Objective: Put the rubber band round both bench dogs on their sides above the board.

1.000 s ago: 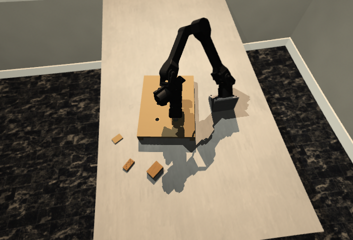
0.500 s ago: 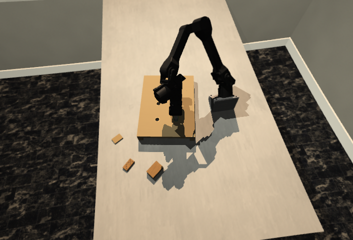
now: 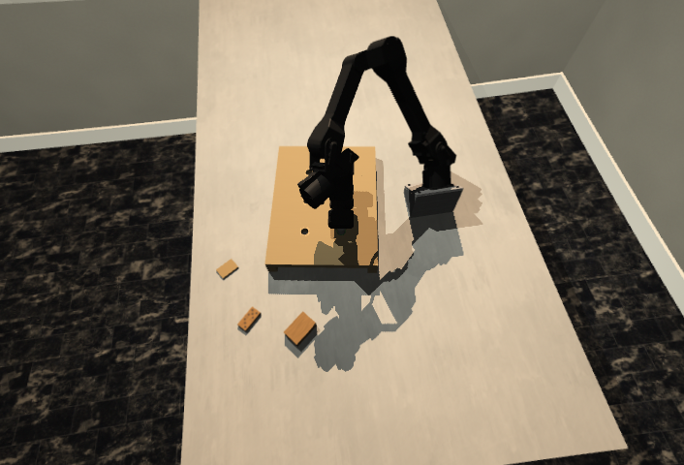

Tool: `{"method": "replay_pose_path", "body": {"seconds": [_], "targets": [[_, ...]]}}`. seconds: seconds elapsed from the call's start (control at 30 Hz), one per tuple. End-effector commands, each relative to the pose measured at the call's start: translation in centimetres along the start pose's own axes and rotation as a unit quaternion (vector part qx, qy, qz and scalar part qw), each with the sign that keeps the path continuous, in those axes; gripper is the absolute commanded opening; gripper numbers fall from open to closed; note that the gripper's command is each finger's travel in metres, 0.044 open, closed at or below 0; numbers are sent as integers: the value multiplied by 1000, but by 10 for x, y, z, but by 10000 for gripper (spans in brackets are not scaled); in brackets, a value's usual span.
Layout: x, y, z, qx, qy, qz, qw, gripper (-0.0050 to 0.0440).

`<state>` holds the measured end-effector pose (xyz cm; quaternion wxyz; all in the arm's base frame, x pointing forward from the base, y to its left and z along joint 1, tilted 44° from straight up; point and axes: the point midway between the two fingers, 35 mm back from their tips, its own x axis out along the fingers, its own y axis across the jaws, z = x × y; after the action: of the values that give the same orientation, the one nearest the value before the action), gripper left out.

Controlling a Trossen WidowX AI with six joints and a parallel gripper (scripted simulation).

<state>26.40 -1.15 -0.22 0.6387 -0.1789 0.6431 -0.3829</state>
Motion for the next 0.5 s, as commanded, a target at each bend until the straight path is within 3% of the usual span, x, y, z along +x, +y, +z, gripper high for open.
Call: {"method": "replay_pose_path", "body": {"seconds": [0.0, 0.47], "targets": [[-9, 4, 4, 5, -2, -31, 1000, -50], [-28, 9, 5, 6, -13, -135, 991, -50]]}}
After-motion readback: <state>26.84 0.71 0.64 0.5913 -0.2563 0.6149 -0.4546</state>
